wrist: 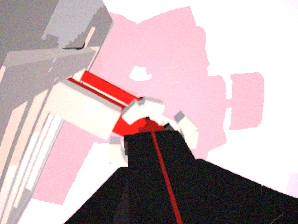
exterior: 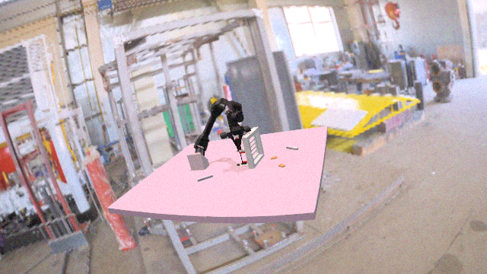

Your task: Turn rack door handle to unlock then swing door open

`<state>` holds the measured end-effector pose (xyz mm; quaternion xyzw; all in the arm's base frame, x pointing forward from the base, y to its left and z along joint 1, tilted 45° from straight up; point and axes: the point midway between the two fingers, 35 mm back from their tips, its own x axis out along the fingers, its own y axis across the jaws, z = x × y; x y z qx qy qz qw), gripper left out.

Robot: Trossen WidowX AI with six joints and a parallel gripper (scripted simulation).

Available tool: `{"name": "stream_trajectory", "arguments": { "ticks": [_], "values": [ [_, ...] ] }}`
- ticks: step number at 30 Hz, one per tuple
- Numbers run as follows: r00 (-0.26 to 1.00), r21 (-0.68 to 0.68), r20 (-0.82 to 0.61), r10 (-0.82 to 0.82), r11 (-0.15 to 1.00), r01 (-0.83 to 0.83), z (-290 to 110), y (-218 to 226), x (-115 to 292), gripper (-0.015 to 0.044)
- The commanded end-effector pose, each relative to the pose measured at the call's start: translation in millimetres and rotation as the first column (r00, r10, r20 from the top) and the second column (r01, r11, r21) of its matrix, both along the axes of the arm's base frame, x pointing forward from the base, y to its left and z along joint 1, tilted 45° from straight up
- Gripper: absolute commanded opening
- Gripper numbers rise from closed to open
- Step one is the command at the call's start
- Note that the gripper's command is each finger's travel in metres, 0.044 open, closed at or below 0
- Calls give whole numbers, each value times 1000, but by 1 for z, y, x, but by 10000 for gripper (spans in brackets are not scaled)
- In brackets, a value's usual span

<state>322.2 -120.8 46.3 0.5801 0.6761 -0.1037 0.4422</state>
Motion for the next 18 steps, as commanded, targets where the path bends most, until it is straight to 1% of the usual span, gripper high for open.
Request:
{"name": "stream_trajectory", "arguments": {
  "ticks": [1, 7, 13, 15, 18],
  "values": [
    [965, 3, -184, -186, 982, 189, 0, 1, 0, 28],
    [848, -39, -377, -374, 921, 388, 0, 1, 0, 28],
    [657, -121, -541, -525, 821, 558, 0, 1, 0, 28],
    [606, -143, -572, -552, 795, 589, 0, 1, 0, 28],
    [600, -146, -576, -555, 792, 593, 0, 1, 0, 28]
  ]
}}
